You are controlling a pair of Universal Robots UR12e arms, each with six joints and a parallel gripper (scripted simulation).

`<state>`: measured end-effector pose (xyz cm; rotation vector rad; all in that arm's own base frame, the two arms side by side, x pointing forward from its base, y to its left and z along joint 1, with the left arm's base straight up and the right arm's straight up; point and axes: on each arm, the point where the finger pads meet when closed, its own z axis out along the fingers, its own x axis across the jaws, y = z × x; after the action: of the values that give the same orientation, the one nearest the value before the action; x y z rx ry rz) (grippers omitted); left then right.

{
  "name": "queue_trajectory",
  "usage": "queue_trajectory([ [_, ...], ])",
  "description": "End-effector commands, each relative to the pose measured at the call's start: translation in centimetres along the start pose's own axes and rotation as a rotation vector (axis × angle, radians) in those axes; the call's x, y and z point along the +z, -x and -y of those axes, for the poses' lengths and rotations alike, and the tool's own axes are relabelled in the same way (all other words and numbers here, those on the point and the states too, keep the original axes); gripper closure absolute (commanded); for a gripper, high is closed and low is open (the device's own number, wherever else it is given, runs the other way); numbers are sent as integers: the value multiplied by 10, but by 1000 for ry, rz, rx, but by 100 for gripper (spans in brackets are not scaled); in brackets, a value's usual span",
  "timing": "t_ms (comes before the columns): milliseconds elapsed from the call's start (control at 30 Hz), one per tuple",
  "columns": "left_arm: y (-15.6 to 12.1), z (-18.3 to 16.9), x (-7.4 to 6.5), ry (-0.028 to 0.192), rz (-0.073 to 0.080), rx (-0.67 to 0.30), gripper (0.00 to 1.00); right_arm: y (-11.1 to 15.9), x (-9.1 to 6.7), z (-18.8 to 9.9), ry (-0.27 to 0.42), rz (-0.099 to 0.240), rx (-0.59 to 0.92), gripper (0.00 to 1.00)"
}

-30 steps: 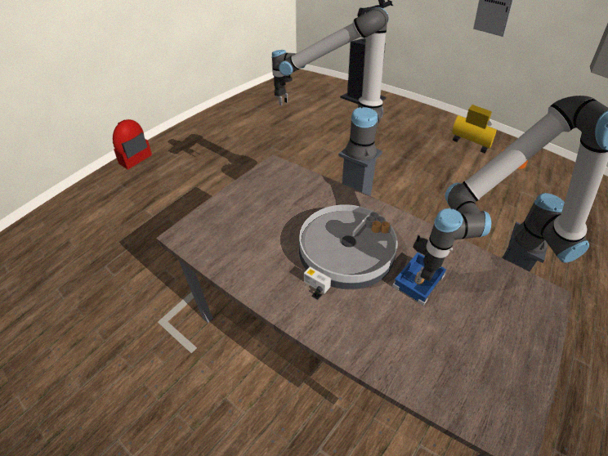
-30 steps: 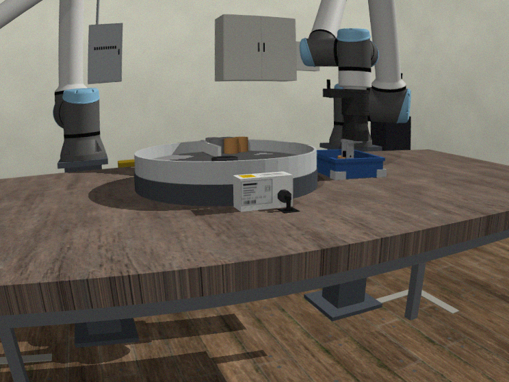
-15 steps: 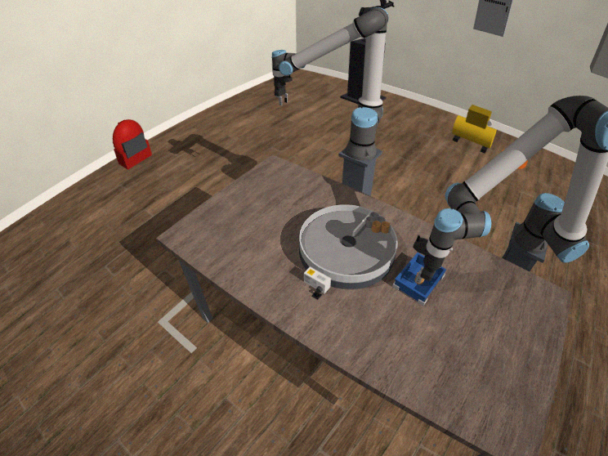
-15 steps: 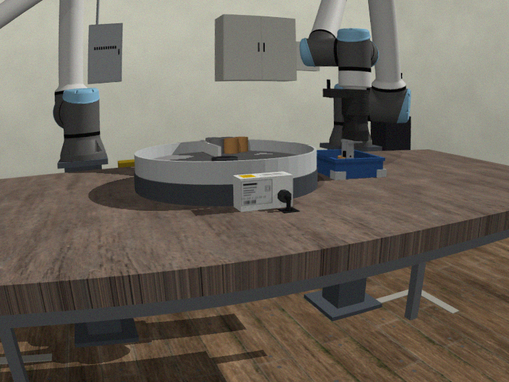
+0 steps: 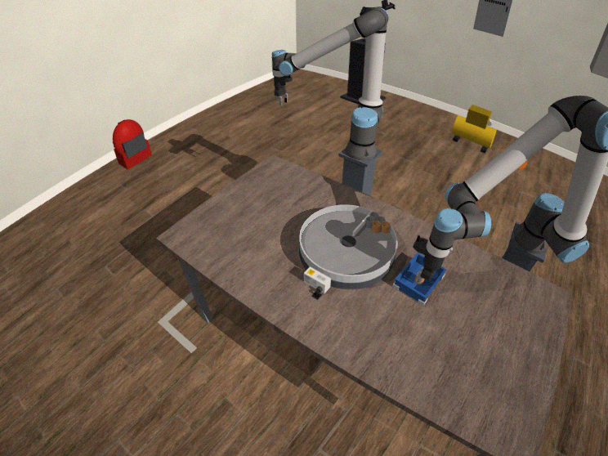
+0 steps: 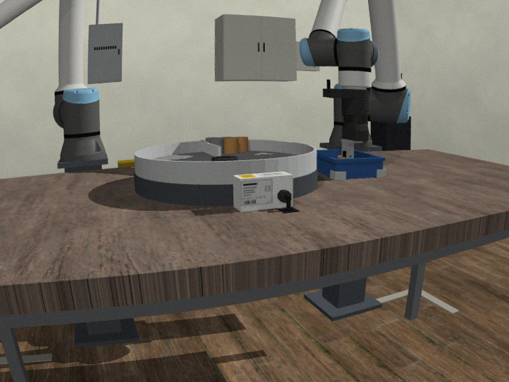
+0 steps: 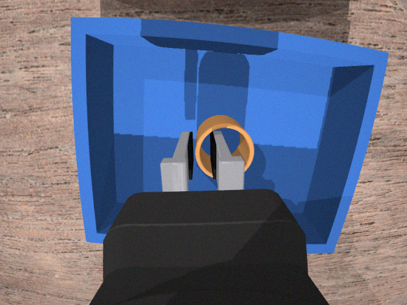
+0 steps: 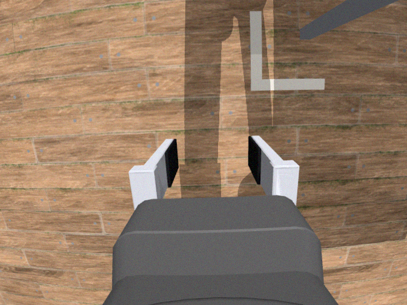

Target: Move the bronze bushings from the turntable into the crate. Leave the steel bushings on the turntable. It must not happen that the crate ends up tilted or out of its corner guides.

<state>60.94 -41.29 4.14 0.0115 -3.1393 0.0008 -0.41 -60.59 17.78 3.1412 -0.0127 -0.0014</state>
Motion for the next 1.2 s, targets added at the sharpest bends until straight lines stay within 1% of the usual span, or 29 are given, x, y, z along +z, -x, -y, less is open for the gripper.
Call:
queue_trajectory([
  [0, 3, 3, -12, -7, 6, 0, 62, 1, 1, 2, 0, -1, 0, 0],
  [167, 3, 3, -28, -7, 6, 0, 62, 1, 1, 2, 0, -1, 0, 0],
  [400, 3, 3, -61, -7, 6, 0, 62, 1, 1, 2, 0, -1, 0, 0],
  [467, 3, 3, -61, -7, 6, 0, 62, 1, 1, 2, 0, -1, 0, 0],
  [600, 3, 3, -79, -7, 6, 0, 62, 1, 1, 2, 0, -1, 0, 0],
  [733, 3, 3, -92, -7, 6, 0, 62, 1, 1, 2, 0, -1, 0, 0],
  [833, 3, 3, -97, -7, 6, 0, 62, 1, 1, 2, 0, -1, 0, 0],
  [933, 3, 3, -99, -7, 6, 0, 62, 1, 1, 2, 0, -1, 0, 0],
  [1033, 3, 3, -99, -7, 6, 0, 62, 1, 1, 2, 0, -1, 0, 0],
  [1067, 2, 2, -97, -5, 3, 0, 62, 1, 1, 2, 0, -1, 0, 0],
  [1167, 1, 1, -95, -3, 2, 0, 62, 1, 1, 2, 0, -1, 0, 0],
])
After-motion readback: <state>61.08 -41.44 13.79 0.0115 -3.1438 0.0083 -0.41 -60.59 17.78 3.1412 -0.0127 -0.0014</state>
